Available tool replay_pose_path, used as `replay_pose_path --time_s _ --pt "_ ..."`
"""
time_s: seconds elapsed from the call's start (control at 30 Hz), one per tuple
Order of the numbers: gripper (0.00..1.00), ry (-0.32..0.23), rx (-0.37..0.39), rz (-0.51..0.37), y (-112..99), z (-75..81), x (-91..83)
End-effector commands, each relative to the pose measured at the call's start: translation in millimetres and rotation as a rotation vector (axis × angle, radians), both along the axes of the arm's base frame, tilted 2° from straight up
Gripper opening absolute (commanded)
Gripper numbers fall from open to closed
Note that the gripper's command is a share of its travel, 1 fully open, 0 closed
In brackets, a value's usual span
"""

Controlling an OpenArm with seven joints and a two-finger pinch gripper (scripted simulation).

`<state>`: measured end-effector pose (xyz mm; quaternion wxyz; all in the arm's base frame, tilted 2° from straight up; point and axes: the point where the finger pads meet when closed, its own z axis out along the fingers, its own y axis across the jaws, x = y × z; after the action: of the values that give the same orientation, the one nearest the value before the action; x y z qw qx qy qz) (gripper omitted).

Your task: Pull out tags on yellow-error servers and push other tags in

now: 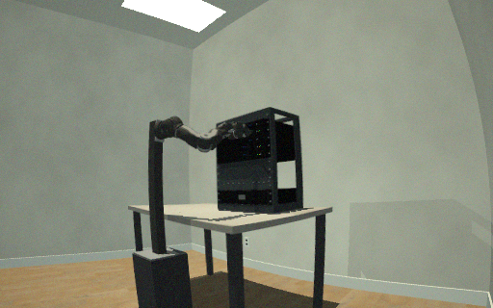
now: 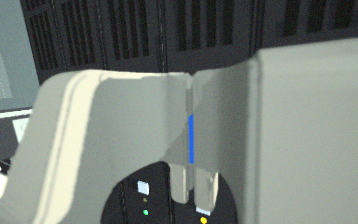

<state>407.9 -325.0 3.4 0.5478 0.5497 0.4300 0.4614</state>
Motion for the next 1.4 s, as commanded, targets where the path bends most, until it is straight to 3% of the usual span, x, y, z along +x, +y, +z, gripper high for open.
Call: replay_pose_path --time_s 0.0,0.8,1.03,1.37 --pt "0.0 -0.001 0.001 0.007 1.4 1.9 -0.9" --pt "0.0 -0.001 0.001 0.007 3.9 2.0 -12.8" --pt "0.0 -0.001 0.0 0.007 6.3 2.1 -24.3" --pt "0.0 -0.001 0.0 0.007 6.3 2.1 -24.6"
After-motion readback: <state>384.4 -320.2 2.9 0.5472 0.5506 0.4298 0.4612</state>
